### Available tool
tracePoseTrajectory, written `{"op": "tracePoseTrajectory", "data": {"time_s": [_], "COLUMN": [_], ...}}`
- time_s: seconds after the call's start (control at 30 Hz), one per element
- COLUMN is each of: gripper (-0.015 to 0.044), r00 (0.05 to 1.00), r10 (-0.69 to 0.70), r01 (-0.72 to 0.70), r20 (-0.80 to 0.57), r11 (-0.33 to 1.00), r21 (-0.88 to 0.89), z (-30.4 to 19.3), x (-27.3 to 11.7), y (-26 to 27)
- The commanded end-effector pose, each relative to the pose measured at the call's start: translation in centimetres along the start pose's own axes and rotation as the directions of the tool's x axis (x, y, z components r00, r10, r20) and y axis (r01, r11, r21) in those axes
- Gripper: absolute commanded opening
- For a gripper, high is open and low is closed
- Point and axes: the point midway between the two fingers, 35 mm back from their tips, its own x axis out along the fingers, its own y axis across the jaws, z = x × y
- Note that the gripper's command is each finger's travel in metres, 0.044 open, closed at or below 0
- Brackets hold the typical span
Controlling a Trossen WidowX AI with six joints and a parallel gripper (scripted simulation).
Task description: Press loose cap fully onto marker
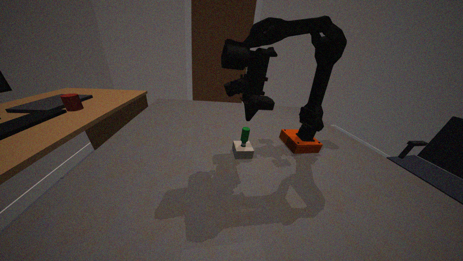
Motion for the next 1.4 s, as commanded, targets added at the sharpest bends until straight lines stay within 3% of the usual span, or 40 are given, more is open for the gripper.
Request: {"op": "tracePoseTrajectory", "data": {"time_s": [0.0, 1.1, 1.37], "gripper": [0.0, 0.0, 0.0], "r00": [1.0, 1.0, 1.0], "r10": [0.001, 0.001, 0.001], "r01": [-0.001, -0.001, -0.001], "r20": [-0.003, -0.003, 0.005], "r11": [0.999, 0.999, 1.0], "r21": [0.034, 0.034, 0.03], "z": [-0.1, -0.1, 0.1], "x": [0.1, 4.2, 3.5], "y": [0.0, 0.1, 0.0]}}
